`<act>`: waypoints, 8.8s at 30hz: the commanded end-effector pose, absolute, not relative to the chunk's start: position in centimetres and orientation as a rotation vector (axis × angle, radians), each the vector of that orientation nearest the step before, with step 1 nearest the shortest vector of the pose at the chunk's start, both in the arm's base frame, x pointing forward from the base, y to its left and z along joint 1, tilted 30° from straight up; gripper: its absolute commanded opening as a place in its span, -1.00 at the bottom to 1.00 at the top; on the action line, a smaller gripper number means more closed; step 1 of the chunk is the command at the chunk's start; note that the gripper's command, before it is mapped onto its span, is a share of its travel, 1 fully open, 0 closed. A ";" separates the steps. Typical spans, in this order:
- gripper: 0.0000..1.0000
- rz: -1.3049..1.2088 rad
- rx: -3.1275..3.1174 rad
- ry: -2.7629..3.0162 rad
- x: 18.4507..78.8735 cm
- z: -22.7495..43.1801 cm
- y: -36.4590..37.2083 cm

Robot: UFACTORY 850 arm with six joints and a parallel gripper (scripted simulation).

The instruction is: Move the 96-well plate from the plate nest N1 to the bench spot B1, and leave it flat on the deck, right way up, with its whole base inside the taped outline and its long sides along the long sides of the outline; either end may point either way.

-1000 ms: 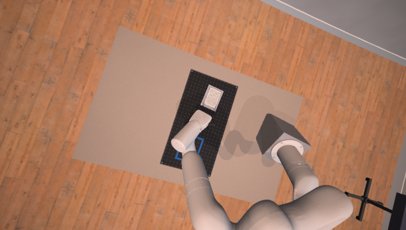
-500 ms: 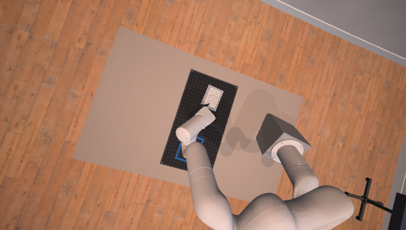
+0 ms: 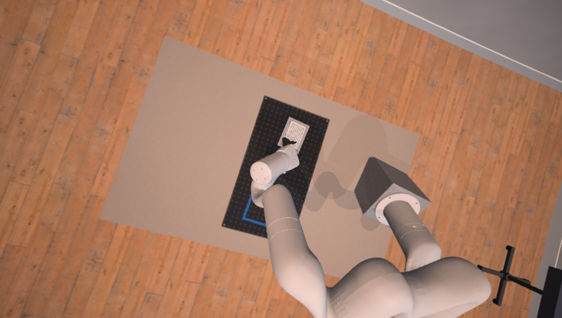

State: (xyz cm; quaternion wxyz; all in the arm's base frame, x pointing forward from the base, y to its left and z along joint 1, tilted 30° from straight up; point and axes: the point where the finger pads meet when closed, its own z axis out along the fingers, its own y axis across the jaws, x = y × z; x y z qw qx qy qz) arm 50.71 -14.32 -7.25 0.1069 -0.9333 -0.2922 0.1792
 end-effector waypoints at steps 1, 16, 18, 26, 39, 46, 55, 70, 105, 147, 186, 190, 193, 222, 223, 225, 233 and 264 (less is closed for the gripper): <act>1.00 0.504 -2.789 -0.649 50.5 -7.9 -14.4; 1.00 0.462 -2.812 -0.026 50.2 -9.2 -14.6; 1.00 0.456 -2.804 0.069 50.2 -9.2 -14.6; 1.00 0.445 -2.760 0.351 50.4 -10.4 -15.2; 1.00 0.427 -2.595 0.891 50.7 -11.5 -16.2; 1.00 0.422 -2.474 1.145 50.9 -12.1 -17.0; 1.00 0.417 -2.252 1.500 51.1 -12.7 -17.9; 1.00 0.418 -1.848 1.947 51.3 -14.1 -20.4; 1.00 0.419 -1.667 2.097 51.7 -16.6 -20.0; 1.00 0.419 -1.667 2.097 52.2 -19.9 -18.1; 1.00 0.419 -1.666 2.097 52.5 -21.4 -17.3; 1.00 0.419 -1.666 2.097 52.5 -21.5 -17.3; 1.00 0.419 -1.666 2.097 52.5 -21.5 -17.3; -1.00 0.419 -1.666 2.097 52.5 -21.4 -17.3; -1.00 0.419 -1.666 2.097 52.5 -21.4 -17.3; -1.00 0.419 -1.666 2.097 52.5 -21.4 -17.3; -1.00 0.419 -1.666 2.097 52.5 -21.4 -17.3; -1.00 0.419 -1.666 2.097 52.3 -20.5 -17.8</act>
